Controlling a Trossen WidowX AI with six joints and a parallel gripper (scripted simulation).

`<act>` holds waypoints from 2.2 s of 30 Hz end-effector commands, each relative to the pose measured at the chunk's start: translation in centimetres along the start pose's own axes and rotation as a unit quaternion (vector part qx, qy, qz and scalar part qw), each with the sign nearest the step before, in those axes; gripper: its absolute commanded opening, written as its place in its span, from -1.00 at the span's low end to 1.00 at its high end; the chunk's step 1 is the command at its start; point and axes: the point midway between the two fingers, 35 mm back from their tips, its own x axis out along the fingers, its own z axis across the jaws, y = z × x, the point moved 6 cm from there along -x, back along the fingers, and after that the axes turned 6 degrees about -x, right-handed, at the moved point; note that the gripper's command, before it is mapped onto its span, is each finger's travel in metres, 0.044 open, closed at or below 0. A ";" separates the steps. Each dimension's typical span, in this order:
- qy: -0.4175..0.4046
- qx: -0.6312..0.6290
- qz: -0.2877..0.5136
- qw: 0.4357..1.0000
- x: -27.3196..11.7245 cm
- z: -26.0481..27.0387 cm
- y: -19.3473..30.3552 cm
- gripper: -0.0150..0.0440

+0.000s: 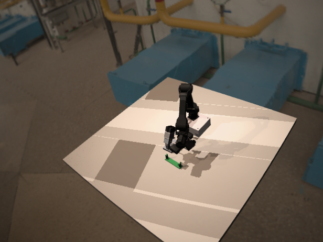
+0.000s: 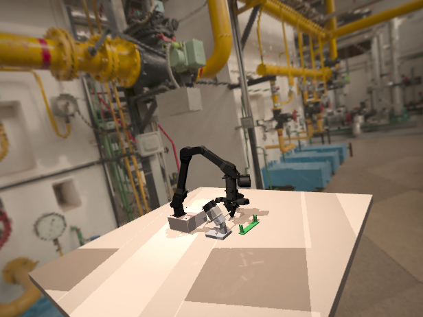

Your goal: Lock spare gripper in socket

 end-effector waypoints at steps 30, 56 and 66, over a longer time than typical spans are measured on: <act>0.000 -0.002 -0.002 1.000 0.6 0.2 2.4 -0.49; -0.001 -0.002 -0.002 1.000 1.1 0.4 4.1 -0.49; -0.002 -0.002 -0.002 1.000 1.2 0.4 4.8 -0.49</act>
